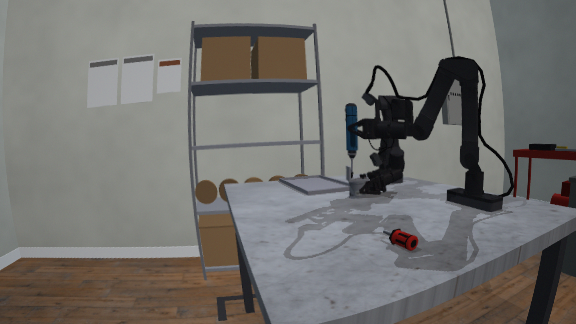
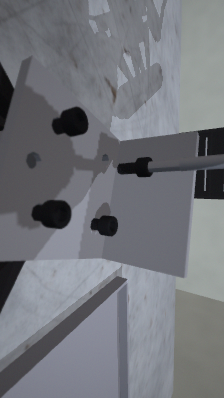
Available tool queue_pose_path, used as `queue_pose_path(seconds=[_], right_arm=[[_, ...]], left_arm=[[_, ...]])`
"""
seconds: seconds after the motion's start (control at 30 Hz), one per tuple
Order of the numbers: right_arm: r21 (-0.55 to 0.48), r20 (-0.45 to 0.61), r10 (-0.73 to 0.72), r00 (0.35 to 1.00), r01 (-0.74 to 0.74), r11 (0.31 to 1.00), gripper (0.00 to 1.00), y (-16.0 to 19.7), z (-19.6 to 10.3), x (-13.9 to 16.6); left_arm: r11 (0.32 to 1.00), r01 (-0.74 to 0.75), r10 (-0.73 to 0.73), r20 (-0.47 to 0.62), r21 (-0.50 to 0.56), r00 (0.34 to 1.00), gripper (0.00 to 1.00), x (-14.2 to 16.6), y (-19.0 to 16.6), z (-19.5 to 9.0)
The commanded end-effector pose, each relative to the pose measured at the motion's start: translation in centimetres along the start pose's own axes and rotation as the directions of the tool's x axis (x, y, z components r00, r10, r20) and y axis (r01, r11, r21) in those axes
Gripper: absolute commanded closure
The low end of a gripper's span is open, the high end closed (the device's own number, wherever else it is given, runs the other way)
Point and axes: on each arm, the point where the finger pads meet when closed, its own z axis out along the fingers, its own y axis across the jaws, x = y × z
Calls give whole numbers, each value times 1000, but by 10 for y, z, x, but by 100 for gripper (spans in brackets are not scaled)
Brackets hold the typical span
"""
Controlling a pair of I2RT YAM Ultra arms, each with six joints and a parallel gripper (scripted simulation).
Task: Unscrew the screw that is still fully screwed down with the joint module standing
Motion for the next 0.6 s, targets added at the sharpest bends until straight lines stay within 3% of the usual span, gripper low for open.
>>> queue_pose_path(seconds=[0.0,0.57], right_arm=[[-1,5,10,1000,-10,1000,41,1,0,-3],[-1,5,10,1000,-10,1000,41,1,0,-3]], left_arm=[[1000,0,-1,154,2,988,58,-56,-3,5],[1000,-1,0,137,4,991,58,-66,-5,3]])
